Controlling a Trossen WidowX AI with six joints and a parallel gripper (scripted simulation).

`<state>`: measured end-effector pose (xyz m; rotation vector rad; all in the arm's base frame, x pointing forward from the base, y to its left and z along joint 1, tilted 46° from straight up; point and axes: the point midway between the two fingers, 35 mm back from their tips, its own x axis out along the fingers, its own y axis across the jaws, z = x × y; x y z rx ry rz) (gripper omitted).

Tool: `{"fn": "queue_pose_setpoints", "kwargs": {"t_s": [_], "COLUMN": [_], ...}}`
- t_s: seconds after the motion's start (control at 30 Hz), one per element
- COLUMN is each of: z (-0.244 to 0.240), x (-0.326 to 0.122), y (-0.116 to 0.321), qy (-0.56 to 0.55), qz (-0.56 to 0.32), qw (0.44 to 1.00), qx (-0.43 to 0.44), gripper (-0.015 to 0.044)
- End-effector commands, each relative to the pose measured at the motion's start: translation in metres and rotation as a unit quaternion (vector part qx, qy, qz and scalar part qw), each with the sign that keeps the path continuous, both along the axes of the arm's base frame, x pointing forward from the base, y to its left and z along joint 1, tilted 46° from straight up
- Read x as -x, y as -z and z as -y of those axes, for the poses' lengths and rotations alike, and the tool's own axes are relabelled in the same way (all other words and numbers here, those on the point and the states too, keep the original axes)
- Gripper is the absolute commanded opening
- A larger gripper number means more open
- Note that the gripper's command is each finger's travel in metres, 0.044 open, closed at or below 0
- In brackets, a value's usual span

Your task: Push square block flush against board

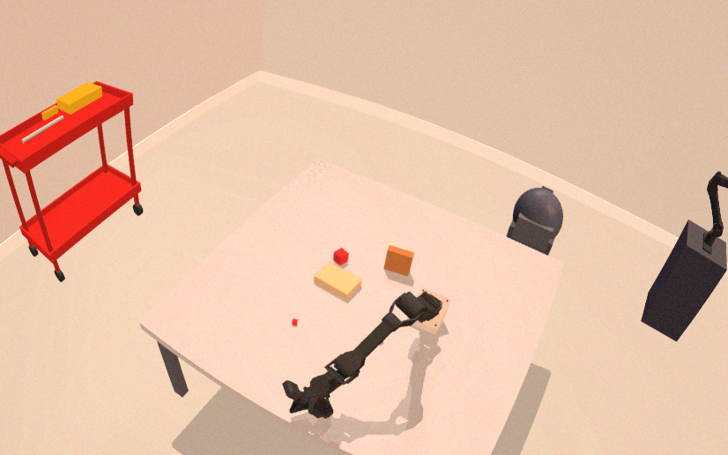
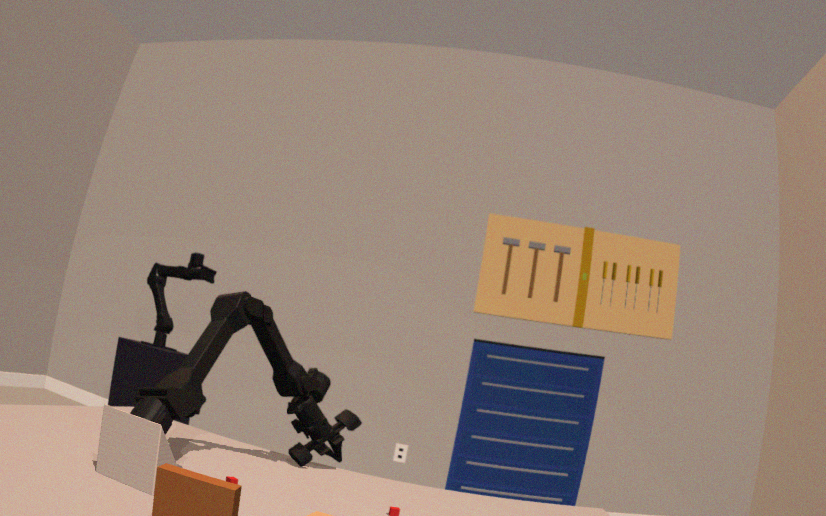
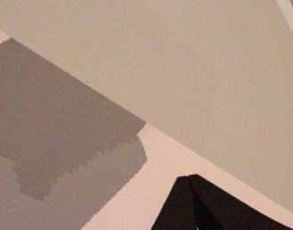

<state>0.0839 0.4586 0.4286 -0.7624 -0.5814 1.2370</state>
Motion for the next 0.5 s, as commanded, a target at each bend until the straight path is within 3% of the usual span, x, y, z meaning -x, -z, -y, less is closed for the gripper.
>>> {"fn": "queue_pose_setpoints", "kwargs": {"t_s": [0.0,0.47], "z": [0.002,0.03], "x": [-0.028,-0.132], "y": [0.014,0.06], "qy": [0.026,0.143], "qz": [-0.016,-0.074], "qw": [0.999,0.985], "qx": [0.017,0.068], "gripper": [0.0,0.0]}}
